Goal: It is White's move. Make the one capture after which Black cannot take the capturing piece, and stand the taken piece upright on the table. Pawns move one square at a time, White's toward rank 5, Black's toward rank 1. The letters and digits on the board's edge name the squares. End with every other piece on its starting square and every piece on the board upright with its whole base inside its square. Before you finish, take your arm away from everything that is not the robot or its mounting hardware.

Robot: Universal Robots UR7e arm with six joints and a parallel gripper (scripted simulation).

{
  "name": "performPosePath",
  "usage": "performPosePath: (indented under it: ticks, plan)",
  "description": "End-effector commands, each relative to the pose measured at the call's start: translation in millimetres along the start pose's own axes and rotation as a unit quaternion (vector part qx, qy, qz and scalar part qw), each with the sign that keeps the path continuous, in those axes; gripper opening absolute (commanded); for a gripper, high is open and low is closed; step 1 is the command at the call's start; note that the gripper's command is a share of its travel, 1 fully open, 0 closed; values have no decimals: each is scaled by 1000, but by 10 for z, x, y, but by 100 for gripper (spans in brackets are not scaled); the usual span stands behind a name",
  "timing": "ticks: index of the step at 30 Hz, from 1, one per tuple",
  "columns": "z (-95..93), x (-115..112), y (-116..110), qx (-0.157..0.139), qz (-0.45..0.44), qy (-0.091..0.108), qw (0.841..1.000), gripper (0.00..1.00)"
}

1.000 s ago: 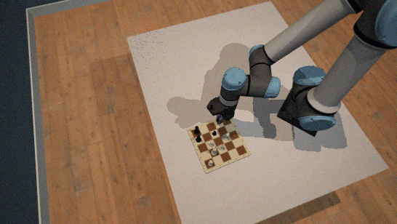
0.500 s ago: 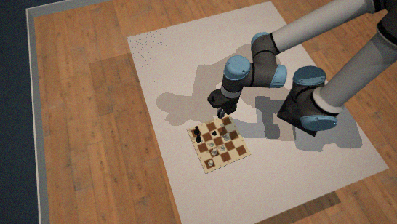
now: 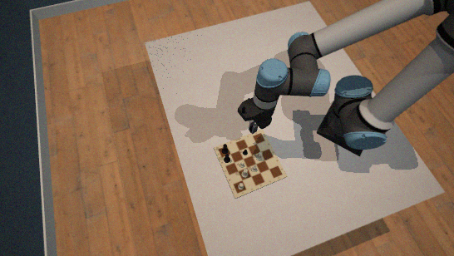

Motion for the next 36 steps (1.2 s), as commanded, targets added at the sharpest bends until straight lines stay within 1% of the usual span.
performPosePath:
  ticks: [1, 8, 11, 14, 17, 21, 23, 29, 33, 36]
  plan:
    - [4, 0, 3, 0, 0, 0, 1000, 0]
    - [4, -45, 51, 0, -5, 1, 1000, 0]
    - [4, -121, 127, -1, -12, 2, 1000, 0]
    - [2, -247, 241, -2, -24, 4, 1000, 0]
    - [-2, -426, 382, -3, -38, 6, 999, 0]
    - [-13, -745, 583, -4, -60, 7, 998, 0]
    - [-13, -745, 583, -4, -60, 7, 998, 0]
    - [-36, -1321, 831, -4, -93, 5, 996, 0]
    - [-51, -1675, 924, -2, -111, 3, 994, 0]
    - [-60, -1876, 960, -1, -120, 1, 993, 0]
Point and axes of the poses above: the point where the finger pads meet when closed, its own z axis back along the fingers, its own x axis across the jaws, y = z × x, the point moved 8 cm from there along z, back along the fingers, and after that the axes turned 5 degrees about -z, right-handed, at the moved point
